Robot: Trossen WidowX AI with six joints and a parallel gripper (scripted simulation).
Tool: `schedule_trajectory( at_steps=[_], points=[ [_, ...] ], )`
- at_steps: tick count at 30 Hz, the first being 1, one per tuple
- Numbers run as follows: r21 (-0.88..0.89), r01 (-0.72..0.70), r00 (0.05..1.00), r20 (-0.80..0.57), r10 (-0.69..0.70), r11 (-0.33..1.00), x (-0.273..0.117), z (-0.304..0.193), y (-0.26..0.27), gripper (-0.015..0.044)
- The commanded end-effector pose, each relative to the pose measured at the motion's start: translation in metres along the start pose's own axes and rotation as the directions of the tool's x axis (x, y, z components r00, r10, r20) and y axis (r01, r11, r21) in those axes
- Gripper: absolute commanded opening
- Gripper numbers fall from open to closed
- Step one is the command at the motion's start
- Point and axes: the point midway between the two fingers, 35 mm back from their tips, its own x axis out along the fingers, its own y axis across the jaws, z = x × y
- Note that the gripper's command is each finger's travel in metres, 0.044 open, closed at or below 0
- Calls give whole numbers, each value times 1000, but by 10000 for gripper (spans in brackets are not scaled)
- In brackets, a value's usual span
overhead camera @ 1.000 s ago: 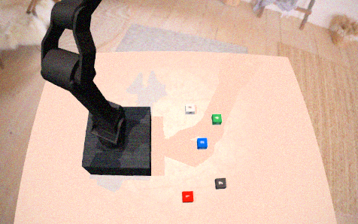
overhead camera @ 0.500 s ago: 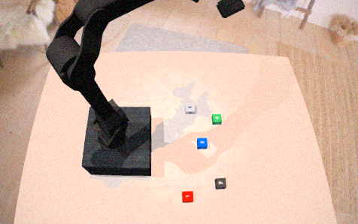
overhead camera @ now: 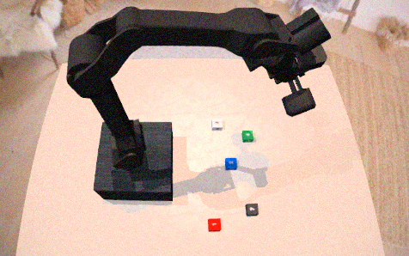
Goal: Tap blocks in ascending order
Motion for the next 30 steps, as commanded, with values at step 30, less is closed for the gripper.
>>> schedule_trajectory(
  at_steps=[30],
  points=[
    [22,330,740,-626,-244,944,-68,-224,-246,400]
  ],
)
